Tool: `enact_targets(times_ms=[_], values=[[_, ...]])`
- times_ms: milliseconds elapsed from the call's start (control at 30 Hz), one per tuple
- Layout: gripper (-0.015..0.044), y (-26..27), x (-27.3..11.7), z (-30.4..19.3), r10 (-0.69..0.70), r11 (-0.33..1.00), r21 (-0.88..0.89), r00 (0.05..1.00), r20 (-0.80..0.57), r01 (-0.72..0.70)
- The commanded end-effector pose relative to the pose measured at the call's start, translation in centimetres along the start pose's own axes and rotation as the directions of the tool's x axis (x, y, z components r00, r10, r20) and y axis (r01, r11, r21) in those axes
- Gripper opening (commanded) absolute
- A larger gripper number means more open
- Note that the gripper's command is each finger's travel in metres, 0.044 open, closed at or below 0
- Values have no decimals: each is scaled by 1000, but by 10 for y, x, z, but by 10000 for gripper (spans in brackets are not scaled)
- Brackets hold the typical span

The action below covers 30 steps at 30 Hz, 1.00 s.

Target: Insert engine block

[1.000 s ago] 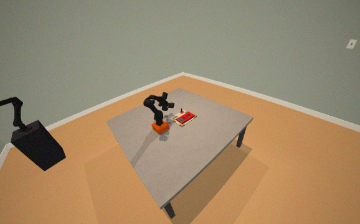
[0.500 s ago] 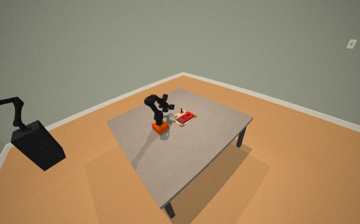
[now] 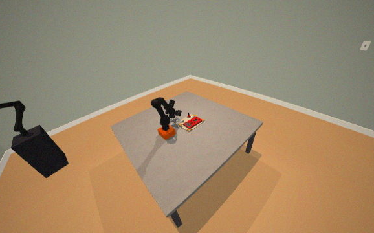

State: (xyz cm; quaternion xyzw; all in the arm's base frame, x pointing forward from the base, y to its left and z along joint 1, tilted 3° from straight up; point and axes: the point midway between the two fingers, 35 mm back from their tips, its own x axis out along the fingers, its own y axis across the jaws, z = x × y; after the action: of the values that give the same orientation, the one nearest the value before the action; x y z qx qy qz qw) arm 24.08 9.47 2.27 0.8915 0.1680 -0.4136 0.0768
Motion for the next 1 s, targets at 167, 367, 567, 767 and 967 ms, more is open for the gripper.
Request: enact_targets(times_ms=[167, 367, 567, 767, 967], values=[[0, 0, 12, 11, -2, 1000, -2, 1000, 4, 2], [0, 1, 19, 17, -1, 1000, -1, 1000, 4, 1], [0, 1, 25, 22, 0, 1000, 0, 1000, 4, 0], [0, 1, 32, 28, 0, 1000, 1, 1000, 4, 0], [0, 2, 37, 32, 1, 1000, 2, 1000, 4, -1]])
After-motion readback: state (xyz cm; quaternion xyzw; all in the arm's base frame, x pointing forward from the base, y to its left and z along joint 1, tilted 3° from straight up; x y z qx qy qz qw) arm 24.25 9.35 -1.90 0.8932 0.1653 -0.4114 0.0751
